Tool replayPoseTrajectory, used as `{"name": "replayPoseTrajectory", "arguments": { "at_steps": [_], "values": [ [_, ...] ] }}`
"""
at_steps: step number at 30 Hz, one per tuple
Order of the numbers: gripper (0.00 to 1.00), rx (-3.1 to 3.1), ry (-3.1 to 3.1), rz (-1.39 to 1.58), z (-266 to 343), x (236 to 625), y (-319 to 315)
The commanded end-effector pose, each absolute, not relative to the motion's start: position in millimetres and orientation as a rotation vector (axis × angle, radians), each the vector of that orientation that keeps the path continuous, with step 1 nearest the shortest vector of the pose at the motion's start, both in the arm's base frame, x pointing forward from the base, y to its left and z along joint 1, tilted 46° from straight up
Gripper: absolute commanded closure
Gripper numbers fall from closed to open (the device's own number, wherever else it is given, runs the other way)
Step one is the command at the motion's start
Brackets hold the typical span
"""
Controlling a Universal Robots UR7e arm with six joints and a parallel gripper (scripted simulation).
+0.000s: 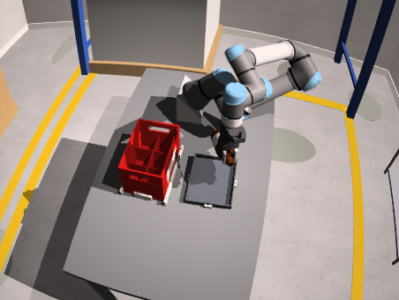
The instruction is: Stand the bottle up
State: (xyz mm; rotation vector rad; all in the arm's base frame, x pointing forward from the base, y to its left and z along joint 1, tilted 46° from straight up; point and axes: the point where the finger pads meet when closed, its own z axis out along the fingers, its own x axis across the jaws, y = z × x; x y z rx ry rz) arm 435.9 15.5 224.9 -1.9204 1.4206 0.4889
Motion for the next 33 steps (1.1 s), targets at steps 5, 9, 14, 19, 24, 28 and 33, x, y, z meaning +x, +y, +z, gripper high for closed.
{"name": "replayPoseTrajectory", "arguments": {
  "at_steps": [5, 9, 14, 19, 24, 28, 33],
  "values": [
    [1.0, -1.827, 1.566, 0.556, 225.3, 435.4, 17.3],
    [1.0, -1.795, 1.612, 0.577, 225.3, 435.3, 17.2],
    [1.0, -1.783, 1.629, 0.584, 225.3, 435.3, 17.0],
    [1.0, -1.778, 1.635, 0.587, 225.2, 435.3, 16.7],
    [1.0, -1.778, 1.635, 0.587, 225.0, 435.4, 16.6],
    [1.0, -1.778, 1.635, 0.587, 225.0, 435.4, 16.6],
    [1.0, -1.778, 1.634, 0.587, 225.0, 435.4, 16.6]
  ]
}}
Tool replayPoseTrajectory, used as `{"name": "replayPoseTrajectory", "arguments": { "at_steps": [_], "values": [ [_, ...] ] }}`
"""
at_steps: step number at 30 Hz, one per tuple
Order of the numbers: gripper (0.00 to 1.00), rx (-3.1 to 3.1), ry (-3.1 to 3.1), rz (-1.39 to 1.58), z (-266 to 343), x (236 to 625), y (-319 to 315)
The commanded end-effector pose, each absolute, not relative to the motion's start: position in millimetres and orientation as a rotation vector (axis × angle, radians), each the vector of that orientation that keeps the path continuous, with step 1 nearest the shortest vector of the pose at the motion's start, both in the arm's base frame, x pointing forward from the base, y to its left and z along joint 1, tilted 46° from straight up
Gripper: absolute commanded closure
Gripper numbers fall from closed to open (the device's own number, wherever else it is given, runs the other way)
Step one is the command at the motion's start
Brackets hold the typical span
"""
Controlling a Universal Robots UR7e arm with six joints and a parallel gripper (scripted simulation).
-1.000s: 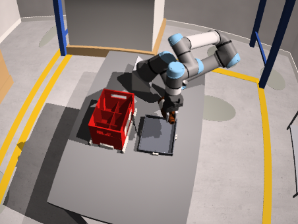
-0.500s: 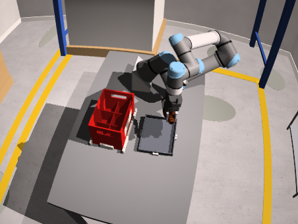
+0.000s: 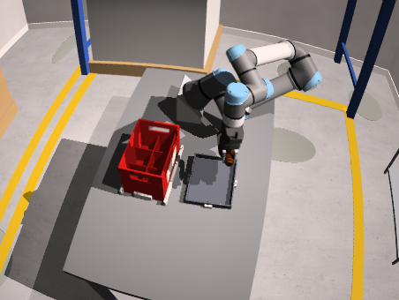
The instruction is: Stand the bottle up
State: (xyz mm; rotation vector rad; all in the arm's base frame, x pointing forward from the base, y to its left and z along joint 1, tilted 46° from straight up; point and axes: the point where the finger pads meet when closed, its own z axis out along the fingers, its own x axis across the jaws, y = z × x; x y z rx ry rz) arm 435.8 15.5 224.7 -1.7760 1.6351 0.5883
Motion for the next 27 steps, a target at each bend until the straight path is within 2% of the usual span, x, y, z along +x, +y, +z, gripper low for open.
{"name": "replayPoseTrajectory", "arguments": {
  "at_steps": [1, 27],
  "values": [
    [1.0, -1.778, 1.634, 0.587, 225.0, 435.4, 16.6],
    [1.0, -1.756, 1.665, 0.601, 225.4, 435.5, 16.8]
  ]
}}
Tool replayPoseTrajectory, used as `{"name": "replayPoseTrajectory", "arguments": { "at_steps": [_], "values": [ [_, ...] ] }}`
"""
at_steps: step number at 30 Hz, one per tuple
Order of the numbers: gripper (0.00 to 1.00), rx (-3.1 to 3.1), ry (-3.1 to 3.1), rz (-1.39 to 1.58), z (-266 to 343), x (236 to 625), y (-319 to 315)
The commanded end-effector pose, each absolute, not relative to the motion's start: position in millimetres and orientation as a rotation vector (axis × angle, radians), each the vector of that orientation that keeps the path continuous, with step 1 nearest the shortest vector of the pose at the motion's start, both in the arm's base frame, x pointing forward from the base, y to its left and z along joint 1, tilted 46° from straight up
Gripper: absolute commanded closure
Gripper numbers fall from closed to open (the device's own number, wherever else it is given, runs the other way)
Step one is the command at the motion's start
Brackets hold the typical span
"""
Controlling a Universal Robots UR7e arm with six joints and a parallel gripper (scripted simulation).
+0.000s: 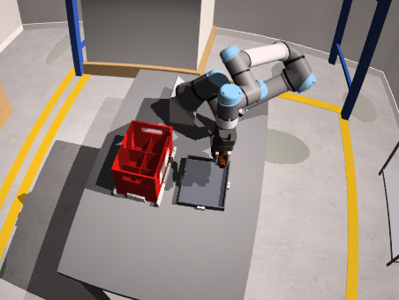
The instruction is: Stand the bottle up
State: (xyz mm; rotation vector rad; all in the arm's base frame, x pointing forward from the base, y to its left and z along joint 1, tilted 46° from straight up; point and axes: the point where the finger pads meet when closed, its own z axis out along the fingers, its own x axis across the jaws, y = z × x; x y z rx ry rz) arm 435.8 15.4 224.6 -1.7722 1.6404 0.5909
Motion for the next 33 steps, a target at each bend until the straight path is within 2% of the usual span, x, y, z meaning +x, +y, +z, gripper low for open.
{"name": "replayPoseTrajectory", "arguments": {
  "at_steps": [1, 33],
  "values": [
    [1.0, -1.748, 1.676, 0.606, 225.5, 435.6, 16.9],
    [1.0, -1.575, 1.882, 0.701, 225.7, 435.9, 16.1]
  ]
}}
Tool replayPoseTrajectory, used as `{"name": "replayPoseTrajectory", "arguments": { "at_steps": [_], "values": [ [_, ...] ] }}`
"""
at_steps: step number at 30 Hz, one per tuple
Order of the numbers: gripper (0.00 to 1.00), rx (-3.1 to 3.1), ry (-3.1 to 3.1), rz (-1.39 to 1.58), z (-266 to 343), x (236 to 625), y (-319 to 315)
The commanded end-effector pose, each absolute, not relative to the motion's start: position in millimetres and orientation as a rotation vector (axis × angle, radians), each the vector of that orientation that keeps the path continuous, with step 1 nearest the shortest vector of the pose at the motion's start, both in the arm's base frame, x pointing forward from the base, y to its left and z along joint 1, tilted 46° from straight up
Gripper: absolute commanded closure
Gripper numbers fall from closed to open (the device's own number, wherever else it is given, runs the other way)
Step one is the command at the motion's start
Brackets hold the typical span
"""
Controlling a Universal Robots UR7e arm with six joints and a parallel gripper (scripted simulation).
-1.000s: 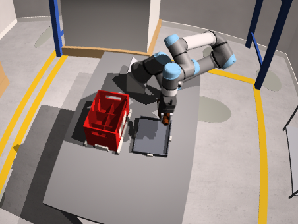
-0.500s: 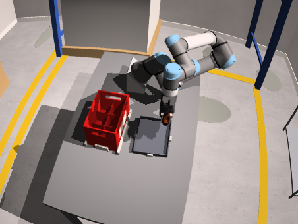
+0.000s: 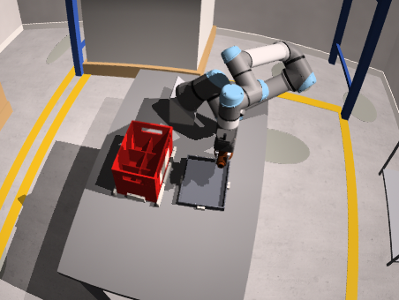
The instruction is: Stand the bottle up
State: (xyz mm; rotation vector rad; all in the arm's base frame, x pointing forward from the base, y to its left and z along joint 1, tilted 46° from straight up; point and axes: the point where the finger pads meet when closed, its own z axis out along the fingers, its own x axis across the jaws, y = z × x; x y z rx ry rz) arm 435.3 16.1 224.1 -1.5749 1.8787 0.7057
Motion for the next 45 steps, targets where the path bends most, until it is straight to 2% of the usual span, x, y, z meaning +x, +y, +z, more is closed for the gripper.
{"name": "replayPoseTrajectory", "arguments": {
  "at_steps": [1, 45],
  "values": [
    [1.0, -1.575, 1.882, 0.701, 225.7, 435.9, 16.1],
    [1.0, -1.449, 2.012, 0.762, 226.7, 436.5, 16.2]
  ]
}}
